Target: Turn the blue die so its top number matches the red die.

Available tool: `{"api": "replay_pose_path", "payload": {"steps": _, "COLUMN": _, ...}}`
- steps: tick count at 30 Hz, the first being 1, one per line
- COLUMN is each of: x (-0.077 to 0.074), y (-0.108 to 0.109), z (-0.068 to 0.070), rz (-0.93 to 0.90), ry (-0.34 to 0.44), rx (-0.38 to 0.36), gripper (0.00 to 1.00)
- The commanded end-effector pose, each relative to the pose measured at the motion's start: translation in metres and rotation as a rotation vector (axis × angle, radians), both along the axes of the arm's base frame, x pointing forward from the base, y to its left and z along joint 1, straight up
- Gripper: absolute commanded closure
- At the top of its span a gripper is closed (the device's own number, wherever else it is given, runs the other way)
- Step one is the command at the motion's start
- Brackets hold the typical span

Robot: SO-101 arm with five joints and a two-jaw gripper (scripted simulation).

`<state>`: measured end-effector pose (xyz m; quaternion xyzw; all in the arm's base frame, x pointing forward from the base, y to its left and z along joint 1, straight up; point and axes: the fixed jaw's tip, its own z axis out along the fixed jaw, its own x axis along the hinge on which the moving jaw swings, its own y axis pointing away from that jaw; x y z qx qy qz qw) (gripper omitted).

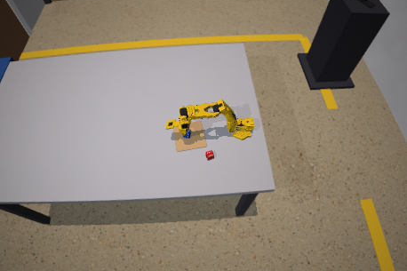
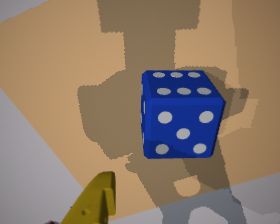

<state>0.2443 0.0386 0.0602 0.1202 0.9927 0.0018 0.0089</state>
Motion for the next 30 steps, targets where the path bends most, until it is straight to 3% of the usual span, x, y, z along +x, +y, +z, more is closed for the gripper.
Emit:
{"api": "replay_pose_path", "payload": {"steps": 1, "x": 0.008, "y": 0.003, "z": 0.023, "rz": 0.011, "ry": -0.112, "rx": 0.015, "gripper": 0.65}}
{"api": "replay_pose_path", "payload": {"steps": 11, "x": 0.01, "y": 0.003, "z": 0.015, "rz": 0.011, "ry": -0.108, "rx": 0.015, "gripper": 0.65}}
{"api": "replay_pose_path", "payload": {"steps": 30, "x": 0.013, "y": 0.003, "z": -0.013, "rz": 0.011, "ry": -0.093, "rx": 0.013, "gripper": 0.65}}
